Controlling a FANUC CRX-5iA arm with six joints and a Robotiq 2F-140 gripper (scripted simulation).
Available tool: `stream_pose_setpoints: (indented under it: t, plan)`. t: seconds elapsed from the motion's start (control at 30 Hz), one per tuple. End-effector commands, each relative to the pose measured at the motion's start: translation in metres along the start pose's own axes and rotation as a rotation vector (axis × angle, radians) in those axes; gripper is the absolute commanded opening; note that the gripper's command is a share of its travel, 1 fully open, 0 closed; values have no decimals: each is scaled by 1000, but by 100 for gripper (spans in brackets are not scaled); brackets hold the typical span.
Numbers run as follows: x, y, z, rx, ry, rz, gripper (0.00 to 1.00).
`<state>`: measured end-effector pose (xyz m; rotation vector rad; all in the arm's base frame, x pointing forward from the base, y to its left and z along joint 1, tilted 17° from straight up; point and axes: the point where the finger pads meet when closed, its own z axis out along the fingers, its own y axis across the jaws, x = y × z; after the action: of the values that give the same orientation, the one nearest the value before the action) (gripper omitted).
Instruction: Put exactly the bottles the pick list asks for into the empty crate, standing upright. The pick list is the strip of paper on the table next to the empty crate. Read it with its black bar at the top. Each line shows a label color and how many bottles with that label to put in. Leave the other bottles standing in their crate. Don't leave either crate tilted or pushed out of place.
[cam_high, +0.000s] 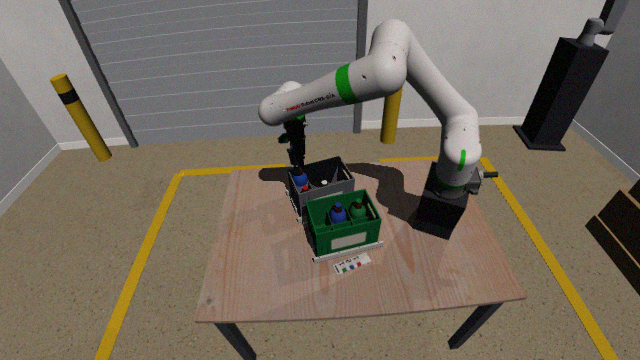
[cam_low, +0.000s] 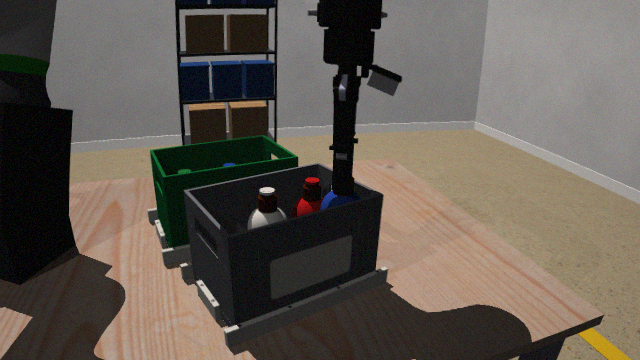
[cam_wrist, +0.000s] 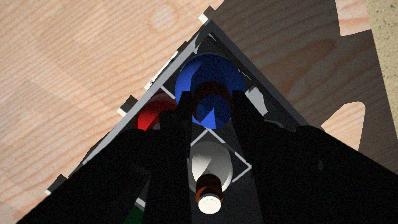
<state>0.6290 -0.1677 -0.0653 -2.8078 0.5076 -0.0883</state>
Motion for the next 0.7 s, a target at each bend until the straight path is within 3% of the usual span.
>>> stream_pose_setpoints:
  t: [0.0, 0.67]
  plan:
    - [1, 0, -5, -1, 3, -1, 10]
    - [1, 0, -35, -1, 3, -1, 10]
